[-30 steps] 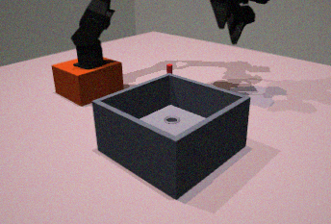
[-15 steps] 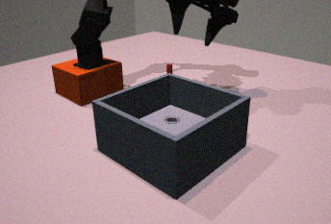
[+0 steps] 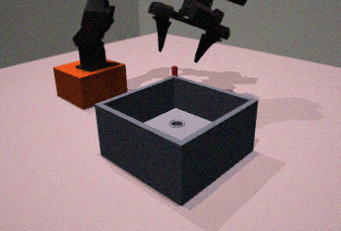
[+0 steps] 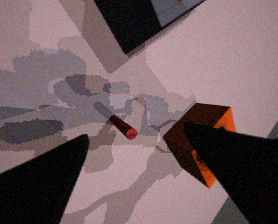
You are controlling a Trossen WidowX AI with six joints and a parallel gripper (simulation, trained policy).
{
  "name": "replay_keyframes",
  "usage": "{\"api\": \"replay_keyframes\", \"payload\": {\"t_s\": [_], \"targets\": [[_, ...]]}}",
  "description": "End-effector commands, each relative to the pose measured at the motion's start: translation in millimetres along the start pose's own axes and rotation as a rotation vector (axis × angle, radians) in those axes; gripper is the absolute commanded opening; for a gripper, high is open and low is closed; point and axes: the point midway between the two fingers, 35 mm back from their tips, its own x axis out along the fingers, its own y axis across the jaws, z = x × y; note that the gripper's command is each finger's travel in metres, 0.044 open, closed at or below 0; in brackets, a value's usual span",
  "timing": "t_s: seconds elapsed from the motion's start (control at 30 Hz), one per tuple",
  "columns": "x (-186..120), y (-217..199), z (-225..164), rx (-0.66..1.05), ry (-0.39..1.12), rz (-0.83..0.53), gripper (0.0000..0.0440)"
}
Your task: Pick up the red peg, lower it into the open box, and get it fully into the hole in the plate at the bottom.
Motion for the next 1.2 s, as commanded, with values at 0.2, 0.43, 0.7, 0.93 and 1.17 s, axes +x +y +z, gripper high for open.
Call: {"api": "replay_keyframes", "payload": {"t_s": [0.2,0.43,0.7,0.93,1.17], "targets": [[36.6,4.9,-7.6,0.066,0.018,0.031,0.0440],[64.2,13.7,-9.4,0.092,0.011,0.066,0.0440],[88.6,16.1,-14.5,0.099,0.029,0.066,0.0302],[99.6,13.5,-18.4,0.107,0.053,0.034,0.0119],[96.8,9.6,-13.6,0.109,0.041,0.000,0.0000]]}}
